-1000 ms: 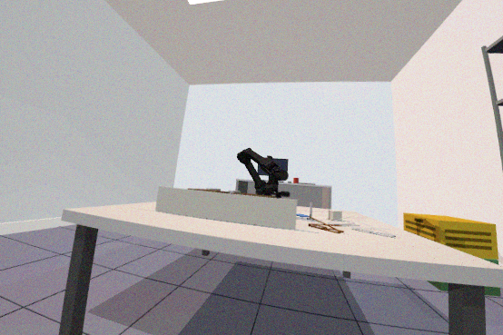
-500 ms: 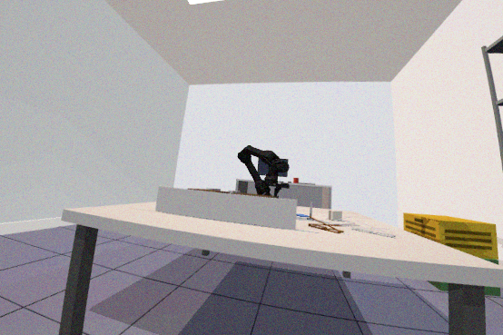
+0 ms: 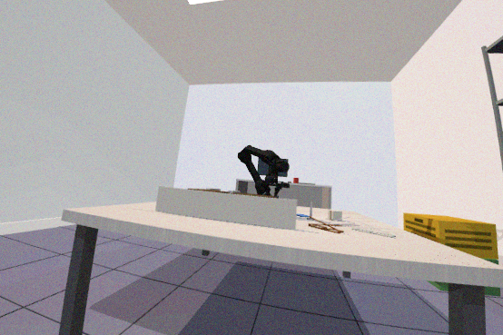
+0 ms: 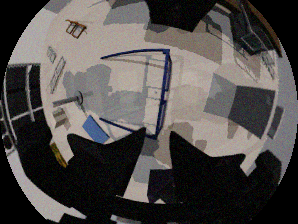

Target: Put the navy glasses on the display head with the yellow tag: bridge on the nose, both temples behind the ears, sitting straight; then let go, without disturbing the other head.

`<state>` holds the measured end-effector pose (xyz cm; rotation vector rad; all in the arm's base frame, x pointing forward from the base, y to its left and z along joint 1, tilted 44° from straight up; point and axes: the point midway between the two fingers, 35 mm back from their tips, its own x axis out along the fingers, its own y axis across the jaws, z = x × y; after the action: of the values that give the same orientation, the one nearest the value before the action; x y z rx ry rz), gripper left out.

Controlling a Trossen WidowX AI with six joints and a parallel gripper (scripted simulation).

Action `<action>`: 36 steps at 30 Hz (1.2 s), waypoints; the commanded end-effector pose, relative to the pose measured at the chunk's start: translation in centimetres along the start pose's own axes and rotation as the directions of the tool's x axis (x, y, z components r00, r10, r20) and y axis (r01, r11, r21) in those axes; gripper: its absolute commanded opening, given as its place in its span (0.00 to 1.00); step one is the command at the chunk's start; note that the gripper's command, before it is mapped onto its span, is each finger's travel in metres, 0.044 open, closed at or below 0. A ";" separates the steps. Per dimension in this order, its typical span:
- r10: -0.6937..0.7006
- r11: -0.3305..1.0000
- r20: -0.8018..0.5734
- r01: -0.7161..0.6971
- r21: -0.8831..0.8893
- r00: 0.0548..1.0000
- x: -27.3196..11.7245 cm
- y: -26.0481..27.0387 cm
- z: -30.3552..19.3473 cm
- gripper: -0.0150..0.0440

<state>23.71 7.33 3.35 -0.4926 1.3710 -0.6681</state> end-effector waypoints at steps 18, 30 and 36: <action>0.002 1.000 -0.004 -0.002 -0.008 1.000 2.2 0.2 0.1 0.49; 0.001 1.000 -0.003 -0.001 -0.007 1.000 4.2 0.2 0.1 0.49; 0.000 1.000 -0.003 0.000 -0.007 1.000 5.1 0.2 0.0 0.49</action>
<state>24.27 4.39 -0.04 -0.4845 1.3706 -0.6618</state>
